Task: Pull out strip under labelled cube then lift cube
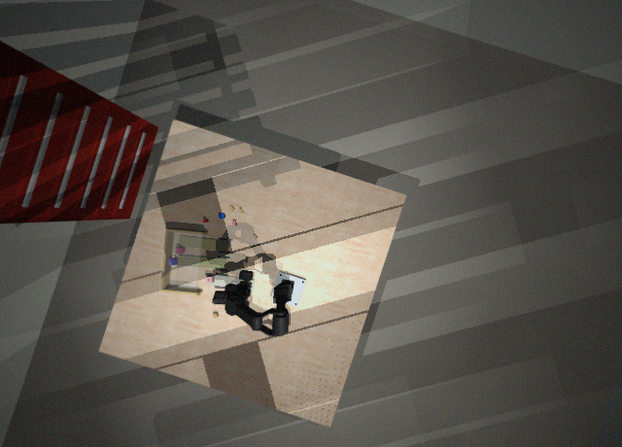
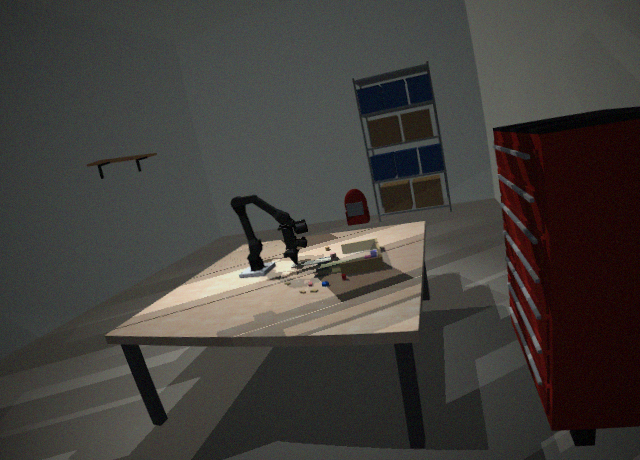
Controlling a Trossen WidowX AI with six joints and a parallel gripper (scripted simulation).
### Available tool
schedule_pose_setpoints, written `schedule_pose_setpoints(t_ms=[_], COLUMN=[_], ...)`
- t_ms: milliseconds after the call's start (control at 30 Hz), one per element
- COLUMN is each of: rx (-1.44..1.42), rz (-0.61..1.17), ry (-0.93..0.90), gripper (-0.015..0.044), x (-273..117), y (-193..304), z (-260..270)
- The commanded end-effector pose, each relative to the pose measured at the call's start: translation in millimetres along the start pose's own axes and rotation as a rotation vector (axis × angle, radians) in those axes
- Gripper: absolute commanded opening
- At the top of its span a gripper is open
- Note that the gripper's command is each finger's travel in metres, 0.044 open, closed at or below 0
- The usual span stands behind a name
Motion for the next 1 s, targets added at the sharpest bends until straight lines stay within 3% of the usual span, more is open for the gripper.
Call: schedule_pose_setpoints(t_ms=[0,167,267,467,800,967], rx=[0.004,0.004,0.004,-0.171,-0.175,-0.175], rz=[0.036,0.033,0.034,0.033,0.030,0.028], ry=[0.009,0.008,0.008,0.005,0.005,0.005], gripper=[0.0000,0.0000,0.0000,0.0157,0.0420,0.0440], x=[5.5,-39.7,-42.2,-42.7,-45.8,-47.9], y=[7.1,-6.2,-6.3,-32.2,-71.3,-91.4], z=[-1.6,1.5,1.5,4.0,7.4,9.1])
Point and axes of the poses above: the point midway between the two fingers, 35 mm back from their tips, its own x axis out along the fingers, its own z axis across the jaws, y = z × x, the point moved 10 cm from there along -x, back along the fingers, and after that the axes turned 7 degrees about x, right-handed, at the moved point
